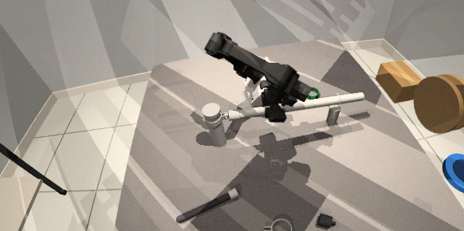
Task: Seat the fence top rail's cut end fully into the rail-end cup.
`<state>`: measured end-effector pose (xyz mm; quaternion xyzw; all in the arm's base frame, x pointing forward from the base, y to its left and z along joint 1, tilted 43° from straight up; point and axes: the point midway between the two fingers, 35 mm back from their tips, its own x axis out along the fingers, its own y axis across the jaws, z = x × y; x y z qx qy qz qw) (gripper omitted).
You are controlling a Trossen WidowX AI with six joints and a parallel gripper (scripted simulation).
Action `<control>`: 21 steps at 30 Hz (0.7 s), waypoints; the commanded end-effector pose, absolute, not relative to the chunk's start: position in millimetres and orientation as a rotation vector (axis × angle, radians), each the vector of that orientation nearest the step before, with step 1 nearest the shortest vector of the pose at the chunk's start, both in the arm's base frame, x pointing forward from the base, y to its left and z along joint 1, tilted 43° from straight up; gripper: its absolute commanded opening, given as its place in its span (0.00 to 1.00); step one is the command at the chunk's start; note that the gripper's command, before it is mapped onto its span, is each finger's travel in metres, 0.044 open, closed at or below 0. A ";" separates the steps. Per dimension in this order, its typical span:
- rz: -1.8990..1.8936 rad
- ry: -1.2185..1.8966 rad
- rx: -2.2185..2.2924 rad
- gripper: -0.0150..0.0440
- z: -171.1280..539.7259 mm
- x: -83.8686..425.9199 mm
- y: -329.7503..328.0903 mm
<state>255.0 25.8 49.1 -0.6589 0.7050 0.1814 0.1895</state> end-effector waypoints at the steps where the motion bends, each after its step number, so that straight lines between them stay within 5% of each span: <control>1: 0.500 1.974 -1.864 0.25 53.8 256.0 24.5; 21: 0.500 1.975 -1.864 0.25 59.1 256.0 19.2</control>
